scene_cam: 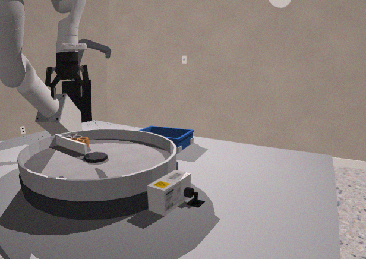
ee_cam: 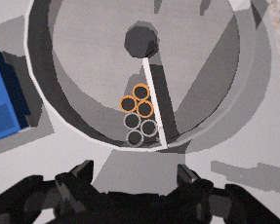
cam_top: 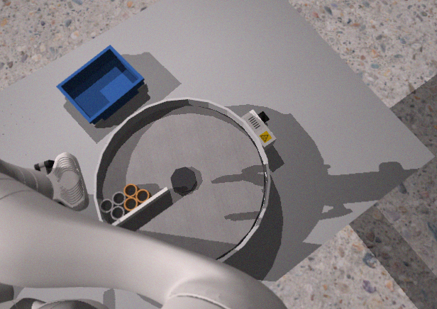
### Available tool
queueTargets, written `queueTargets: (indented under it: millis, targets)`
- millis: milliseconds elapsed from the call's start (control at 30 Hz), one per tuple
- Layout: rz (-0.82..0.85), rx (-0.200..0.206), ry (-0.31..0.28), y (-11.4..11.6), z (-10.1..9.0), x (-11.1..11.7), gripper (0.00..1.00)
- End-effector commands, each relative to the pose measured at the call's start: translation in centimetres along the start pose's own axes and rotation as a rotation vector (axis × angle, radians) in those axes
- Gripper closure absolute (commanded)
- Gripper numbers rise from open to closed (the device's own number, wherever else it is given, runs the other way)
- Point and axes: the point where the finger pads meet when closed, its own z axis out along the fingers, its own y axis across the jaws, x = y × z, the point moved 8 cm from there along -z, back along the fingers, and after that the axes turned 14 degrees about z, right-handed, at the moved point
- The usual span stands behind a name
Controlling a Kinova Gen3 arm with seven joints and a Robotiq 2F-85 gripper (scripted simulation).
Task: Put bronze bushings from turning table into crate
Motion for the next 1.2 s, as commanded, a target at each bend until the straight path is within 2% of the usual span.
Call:
queueTargets:
  millis: [0,767,800,933,1167]
  targets:
    - [0.0,0.001,0.0,-0.02,-0.03,-0.01,0.0]
    - [0.0,0.001,0.0,-0.02,-0.03,-0.01,0.0]
    - [-0.048,0.001,0.0,-0.09,0.05,0.09,0.85]
    - [-0.242,0.001,0.0,-0.39,0.4,0.5,0.85]
    - [-0.242,0.001,0.0,-0.39,0.4,0.5,0.85]
